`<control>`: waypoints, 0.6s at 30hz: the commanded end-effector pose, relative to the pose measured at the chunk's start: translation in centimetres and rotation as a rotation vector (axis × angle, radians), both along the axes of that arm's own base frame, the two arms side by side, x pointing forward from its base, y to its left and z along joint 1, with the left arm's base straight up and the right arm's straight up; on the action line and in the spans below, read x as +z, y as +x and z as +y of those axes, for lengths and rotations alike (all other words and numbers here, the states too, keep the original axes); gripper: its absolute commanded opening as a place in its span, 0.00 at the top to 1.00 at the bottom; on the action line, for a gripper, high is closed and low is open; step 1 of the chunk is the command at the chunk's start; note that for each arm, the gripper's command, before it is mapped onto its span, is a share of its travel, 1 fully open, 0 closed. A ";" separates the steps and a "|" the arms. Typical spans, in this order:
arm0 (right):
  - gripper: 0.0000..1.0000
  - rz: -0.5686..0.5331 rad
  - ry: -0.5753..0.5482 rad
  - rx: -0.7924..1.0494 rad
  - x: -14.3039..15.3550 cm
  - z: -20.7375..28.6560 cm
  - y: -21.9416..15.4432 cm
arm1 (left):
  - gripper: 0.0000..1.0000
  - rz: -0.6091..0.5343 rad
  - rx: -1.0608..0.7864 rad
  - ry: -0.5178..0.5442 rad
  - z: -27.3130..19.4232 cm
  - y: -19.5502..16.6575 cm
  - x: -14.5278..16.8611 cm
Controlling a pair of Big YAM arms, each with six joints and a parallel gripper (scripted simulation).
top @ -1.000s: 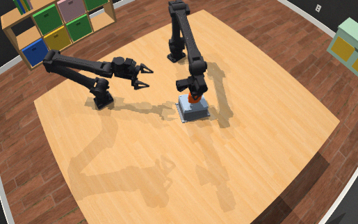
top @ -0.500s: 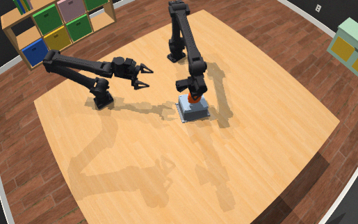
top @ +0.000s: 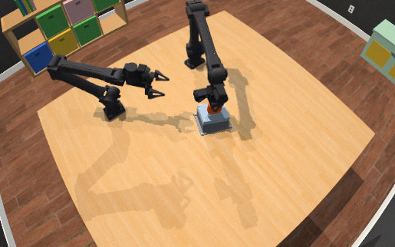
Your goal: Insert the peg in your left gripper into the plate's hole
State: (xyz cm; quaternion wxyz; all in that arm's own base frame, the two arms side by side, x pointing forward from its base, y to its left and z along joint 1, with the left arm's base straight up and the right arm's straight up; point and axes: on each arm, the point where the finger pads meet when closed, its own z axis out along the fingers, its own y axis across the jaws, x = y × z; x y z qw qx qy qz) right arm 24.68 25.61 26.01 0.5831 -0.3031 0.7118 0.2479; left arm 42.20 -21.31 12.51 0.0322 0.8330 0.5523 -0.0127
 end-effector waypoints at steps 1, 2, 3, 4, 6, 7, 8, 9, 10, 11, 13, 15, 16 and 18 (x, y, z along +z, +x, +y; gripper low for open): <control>0.00 -0.032 0.035 -0.002 2.2 0.2 0.3 | 0.60 -0.029 -0.010 -0.024 -1.3 0.3 -0.6; 0.00 -0.032 0.035 -0.002 2.2 0.2 0.3 | 0.60 -0.029 -0.010 -0.024 -1.3 0.3 -0.6; 0.00 -0.032 0.035 -0.002 2.2 0.2 0.3 | 0.60 -0.064 -0.010 -0.042 -2.0 1.8 1.6; 0.00 -0.032 0.035 -0.002 2.2 0.2 0.3 | 0.60 -0.064 -0.011 -0.042 -2.0 1.8 2.2; 0.00 -0.032 0.035 -0.002 2.2 0.2 0.3 | 0.60 -0.063 -0.011 -0.042 -2.0 1.8 2.7; 0.00 -0.032 0.035 -0.002 2.2 0.2 0.3 | 0.60 -0.064 -0.011 -0.042 -2.0 1.9 2.7; 0.00 -0.032 0.035 -0.002 2.2 0.2 0.3 | 0.60 -0.064 -0.011 -0.042 -2.0 1.9 2.7; 0.00 -0.032 0.035 -0.002 2.2 0.2 0.3 | 0.60 -0.064 -0.011 -0.042 -2.0 1.9 2.7; 0.00 -0.032 0.035 -0.002 2.2 0.2 0.3 | 0.60 -0.064 -0.011 -0.042 -2.0 1.9 2.7; 0.00 -0.032 0.035 -0.002 2.2 0.2 0.3 | 0.49 -0.064 -0.011 -0.042 -2.0 1.9 2.7; 0.00 -0.032 0.035 -0.002 2.2 0.2 0.3 | 0.32 -0.045 0.001 -0.031 -1.0 1.2 1.9; 0.00 -0.032 0.035 -0.002 2.2 0.2 0.3 | 0.30 -0.072 0.001 -0.043 -0.8 1.0 3.6; 0.00 -0.032 0.035 -0.002 2.2 0.2 0.3 | 0.30 -0.075 0.003 -0.045 -0.5 1.0 4.0; 0.00 -0.032 0.035 -0.002 2.2 0.2 0.3 | 0.30 -0.083 0.007 -0.048 -0.1 1.1 4.4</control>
